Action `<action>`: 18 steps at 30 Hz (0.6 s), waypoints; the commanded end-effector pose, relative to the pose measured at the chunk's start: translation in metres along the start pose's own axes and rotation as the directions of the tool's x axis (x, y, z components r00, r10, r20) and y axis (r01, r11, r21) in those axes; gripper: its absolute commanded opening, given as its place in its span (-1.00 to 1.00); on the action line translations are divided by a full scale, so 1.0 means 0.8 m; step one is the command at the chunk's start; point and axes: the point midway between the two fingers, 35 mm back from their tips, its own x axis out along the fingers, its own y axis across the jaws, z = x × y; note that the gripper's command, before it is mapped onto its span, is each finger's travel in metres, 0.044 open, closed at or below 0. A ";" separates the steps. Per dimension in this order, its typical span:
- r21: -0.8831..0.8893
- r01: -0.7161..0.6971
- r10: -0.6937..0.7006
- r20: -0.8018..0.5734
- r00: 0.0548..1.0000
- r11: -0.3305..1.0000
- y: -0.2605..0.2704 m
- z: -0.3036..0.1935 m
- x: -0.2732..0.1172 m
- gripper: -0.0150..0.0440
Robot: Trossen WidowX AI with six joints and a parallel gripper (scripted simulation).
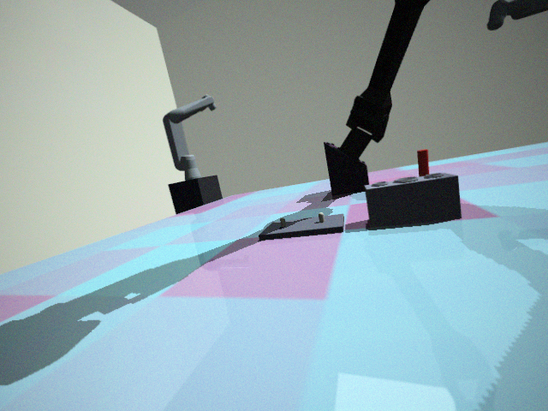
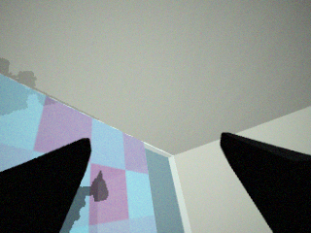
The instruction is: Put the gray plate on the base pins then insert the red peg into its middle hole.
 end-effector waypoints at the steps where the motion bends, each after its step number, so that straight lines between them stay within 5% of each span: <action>1: 0.428 -0.176 0.279 -0.191 0.941 0.887 0.084 -0.049 -0.033 1.00; 9: 0.790 -0.048 0.529 -0.363 0.768 0.612 0.161 -0.099 -0.087 1.00; 18: 0.859 0.430 0.748 -0.473 0.466 0.276 0.233 -0.137 -0.178 1.00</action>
